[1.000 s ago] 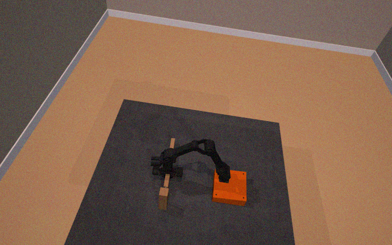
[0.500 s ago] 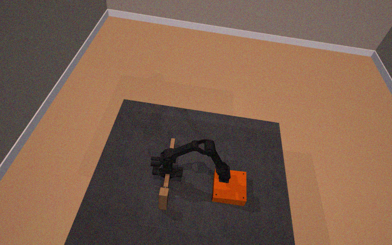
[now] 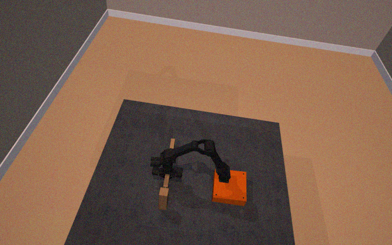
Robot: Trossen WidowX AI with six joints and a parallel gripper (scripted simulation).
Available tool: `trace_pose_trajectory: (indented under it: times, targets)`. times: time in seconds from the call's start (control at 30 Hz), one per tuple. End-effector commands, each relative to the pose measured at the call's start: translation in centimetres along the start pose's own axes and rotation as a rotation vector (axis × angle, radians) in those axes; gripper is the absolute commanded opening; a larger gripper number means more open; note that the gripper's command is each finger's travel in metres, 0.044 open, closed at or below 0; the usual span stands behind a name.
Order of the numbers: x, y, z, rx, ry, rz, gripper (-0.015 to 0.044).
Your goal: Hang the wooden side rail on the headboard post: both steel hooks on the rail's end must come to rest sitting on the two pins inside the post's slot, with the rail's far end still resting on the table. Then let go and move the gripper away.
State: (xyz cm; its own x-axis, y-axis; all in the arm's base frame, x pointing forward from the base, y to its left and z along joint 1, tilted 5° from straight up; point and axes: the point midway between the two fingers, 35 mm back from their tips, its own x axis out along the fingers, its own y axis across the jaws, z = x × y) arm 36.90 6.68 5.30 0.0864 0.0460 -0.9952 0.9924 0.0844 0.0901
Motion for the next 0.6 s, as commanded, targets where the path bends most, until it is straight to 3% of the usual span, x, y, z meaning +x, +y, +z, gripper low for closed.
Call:
trace_pose_trajectory:
  times: [0.0, 0.57]
  targets:
    - [-0.35, 0.35, -0.14, 0.0, 0.003, 0.016, 0.0]
    - [-0.15, 0.16, -0.34, 0.0, 0.003, 0.016, 0.0]
